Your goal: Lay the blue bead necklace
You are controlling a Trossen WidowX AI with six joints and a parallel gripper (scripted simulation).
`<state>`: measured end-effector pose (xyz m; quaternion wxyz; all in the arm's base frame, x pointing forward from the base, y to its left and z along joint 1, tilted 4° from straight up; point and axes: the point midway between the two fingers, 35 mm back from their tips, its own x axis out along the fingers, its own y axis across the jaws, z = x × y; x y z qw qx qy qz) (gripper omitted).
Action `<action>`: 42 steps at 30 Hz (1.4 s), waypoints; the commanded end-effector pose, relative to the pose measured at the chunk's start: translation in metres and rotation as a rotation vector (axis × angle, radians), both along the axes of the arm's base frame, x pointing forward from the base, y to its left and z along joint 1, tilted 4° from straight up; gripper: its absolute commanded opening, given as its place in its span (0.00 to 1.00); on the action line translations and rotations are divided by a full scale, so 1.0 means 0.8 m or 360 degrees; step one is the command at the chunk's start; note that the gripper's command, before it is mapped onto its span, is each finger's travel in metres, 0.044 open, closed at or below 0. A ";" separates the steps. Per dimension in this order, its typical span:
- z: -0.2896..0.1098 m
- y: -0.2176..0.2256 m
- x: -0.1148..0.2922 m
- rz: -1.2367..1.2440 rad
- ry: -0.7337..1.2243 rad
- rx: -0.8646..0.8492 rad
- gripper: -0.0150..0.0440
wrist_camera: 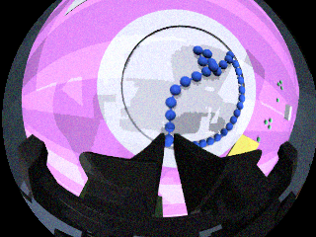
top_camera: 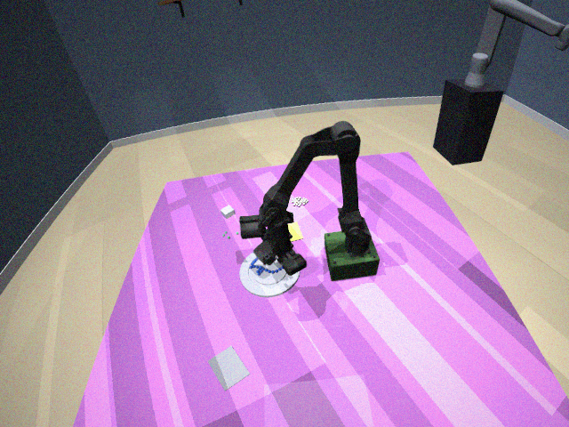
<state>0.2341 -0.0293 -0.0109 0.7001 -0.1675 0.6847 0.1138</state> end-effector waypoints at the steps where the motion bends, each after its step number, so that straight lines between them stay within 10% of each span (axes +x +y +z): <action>1: 0.001 0.005 -0.008 -0.0003 -0.0001 -0.0003 0.25; 25: -0.010 0.008 -0.013 -0.0003 0.0000 -0.0003 0.25; 42: -0.005 0.008 -0.012 0.0004 -0.0003 -0.0005 1.00</action>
